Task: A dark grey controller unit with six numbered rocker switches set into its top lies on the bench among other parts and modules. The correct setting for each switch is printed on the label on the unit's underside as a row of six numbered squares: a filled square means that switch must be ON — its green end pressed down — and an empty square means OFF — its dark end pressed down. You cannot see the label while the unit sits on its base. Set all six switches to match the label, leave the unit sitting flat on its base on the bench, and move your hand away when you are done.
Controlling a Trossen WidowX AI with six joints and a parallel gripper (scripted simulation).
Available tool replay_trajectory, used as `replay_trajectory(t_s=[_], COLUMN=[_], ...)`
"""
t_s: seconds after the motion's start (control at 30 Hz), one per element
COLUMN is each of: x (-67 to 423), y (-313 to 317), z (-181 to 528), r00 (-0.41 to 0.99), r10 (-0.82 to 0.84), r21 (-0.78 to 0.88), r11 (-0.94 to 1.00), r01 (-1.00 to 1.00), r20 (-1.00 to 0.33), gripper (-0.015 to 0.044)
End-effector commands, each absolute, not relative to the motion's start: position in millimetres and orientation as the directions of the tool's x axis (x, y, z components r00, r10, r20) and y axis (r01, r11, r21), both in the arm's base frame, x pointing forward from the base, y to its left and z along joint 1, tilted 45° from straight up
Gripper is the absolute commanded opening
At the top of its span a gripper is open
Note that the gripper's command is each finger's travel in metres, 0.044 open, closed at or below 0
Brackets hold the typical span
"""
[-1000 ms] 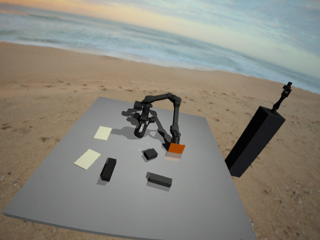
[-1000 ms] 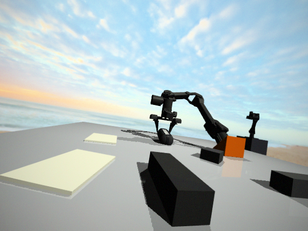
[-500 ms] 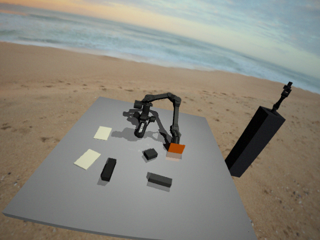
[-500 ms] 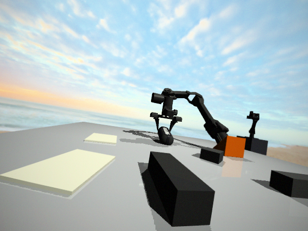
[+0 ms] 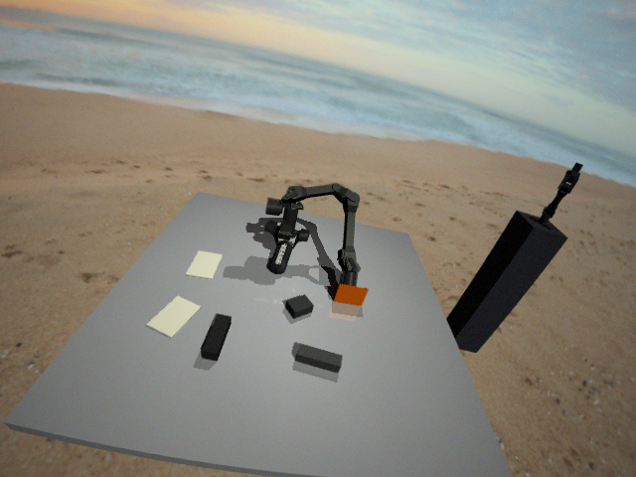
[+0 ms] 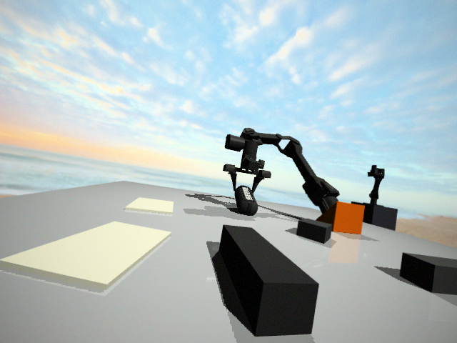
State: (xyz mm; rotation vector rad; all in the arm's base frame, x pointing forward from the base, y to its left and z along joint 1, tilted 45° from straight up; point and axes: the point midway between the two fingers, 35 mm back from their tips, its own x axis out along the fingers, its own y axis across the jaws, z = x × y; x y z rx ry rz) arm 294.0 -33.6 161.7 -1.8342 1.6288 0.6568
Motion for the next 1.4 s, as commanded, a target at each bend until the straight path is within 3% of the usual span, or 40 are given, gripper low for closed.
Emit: replay_trajectory(t_s=[0.0, 1.37], x=[295, 293], y=[-28, 5], z=[163, 165], r00=[0.134, 0.133], r10=[-0.693, -0.692], r21=[-0.116, -0.115], r11=[-0.074, -0.073], r01=[-0.991, -0.991], r20=[-0.708, -0.709], gripper=[0.0336, 0.0336])
